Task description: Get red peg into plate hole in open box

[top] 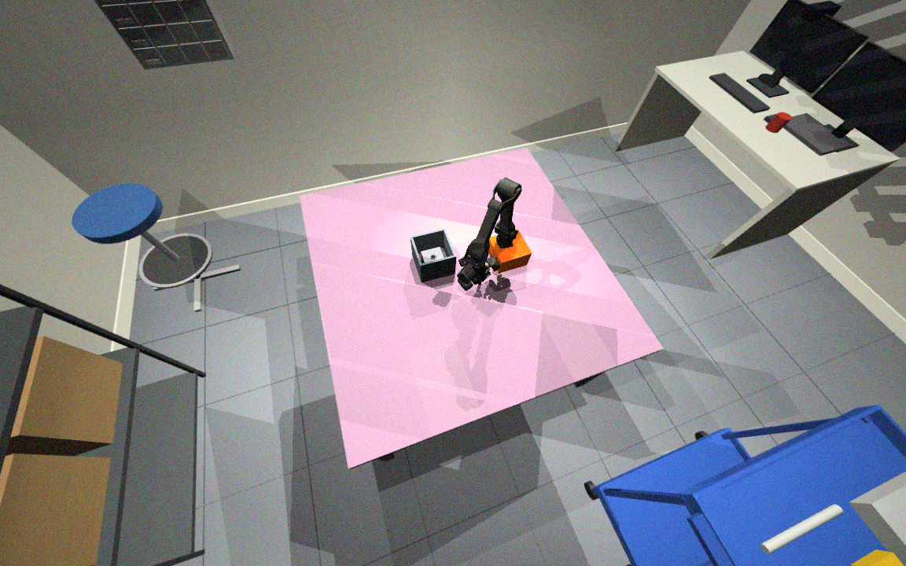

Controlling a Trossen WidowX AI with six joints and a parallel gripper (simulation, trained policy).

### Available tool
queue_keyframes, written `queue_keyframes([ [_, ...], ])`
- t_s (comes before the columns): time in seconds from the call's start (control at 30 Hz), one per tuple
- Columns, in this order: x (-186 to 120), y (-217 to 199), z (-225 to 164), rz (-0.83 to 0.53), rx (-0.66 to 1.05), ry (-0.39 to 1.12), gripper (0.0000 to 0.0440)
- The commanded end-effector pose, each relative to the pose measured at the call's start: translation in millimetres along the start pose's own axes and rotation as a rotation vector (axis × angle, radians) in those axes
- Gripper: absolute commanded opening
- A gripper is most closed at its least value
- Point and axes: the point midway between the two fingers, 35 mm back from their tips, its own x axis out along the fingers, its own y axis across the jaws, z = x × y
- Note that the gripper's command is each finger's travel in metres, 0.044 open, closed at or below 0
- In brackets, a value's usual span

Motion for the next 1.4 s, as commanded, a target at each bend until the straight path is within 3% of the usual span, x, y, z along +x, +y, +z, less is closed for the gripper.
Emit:
queue_keyframes([
  [0.0,-2.4,4.7,-4.2,0.018,-0.008,0.019,0.0018],
  [0.63,-51.3,32.7,-18.9,0.164,0.042,0.106,0.0],
  [1.03,-105.9,57.0,-16.3,0.303,0.024,0.129,0.0],
  [1.37,-156.4,70.5,8.5,0.405,0.01,0.087,0.0],
])
